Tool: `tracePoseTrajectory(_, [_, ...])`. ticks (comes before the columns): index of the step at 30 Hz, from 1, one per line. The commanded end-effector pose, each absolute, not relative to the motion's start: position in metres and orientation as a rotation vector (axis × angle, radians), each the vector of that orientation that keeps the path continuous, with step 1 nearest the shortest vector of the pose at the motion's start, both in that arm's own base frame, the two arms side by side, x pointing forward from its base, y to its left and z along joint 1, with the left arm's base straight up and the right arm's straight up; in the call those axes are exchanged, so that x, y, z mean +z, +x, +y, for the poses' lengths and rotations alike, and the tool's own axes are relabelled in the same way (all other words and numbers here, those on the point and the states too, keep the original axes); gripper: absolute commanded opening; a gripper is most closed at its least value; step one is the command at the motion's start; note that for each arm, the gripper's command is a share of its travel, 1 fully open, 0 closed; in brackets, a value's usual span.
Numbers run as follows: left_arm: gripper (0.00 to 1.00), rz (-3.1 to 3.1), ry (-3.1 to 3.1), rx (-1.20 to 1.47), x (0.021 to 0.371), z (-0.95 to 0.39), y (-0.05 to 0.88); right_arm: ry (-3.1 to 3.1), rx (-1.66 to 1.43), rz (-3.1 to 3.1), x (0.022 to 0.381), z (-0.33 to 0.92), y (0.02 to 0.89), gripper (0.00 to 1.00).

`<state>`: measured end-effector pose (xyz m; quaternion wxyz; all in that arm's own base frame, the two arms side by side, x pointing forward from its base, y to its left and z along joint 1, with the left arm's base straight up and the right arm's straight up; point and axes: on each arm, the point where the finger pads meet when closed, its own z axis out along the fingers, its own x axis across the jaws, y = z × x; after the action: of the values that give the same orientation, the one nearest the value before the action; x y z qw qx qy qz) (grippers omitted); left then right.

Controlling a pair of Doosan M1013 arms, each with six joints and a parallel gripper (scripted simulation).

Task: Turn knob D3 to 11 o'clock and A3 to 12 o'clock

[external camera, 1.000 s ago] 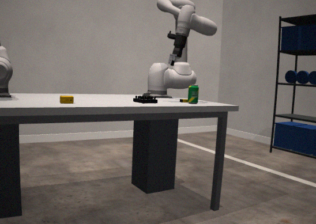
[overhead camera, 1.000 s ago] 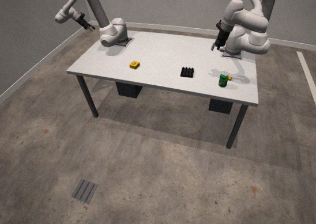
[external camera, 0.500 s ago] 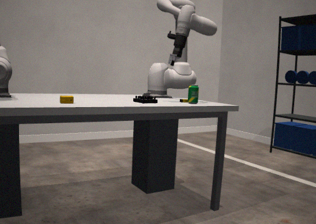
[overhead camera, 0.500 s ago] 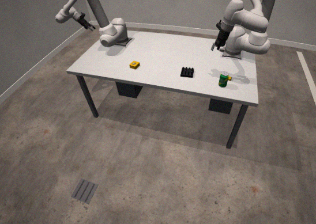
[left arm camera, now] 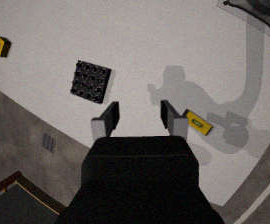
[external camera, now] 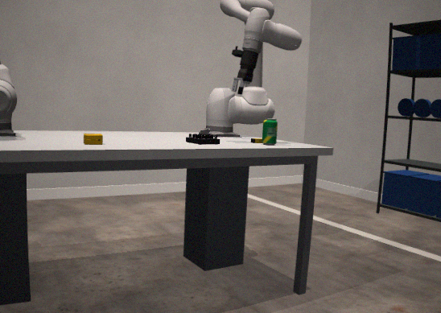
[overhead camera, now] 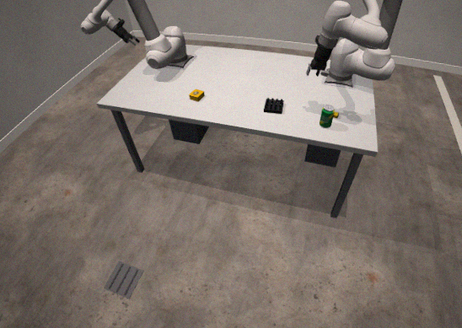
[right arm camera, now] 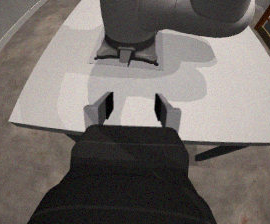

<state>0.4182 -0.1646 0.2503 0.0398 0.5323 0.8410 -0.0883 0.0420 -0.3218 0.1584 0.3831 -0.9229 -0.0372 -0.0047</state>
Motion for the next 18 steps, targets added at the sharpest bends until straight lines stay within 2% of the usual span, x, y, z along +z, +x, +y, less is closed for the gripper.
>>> tracePoseTrajectory(1, [1.0,2.437,1.825,-0.252,0.243,-0.17,0.419,-2.354,-0.012,-0.095,0.159,-0.322,0.042,1.0])
tracePoseTrajectory(18, [1.0,1.685,2.533,-0.163,0.209,-0.193,0.426,-2.354,-0.012,-0.095,0.159,-0.322,0.042,1.0])
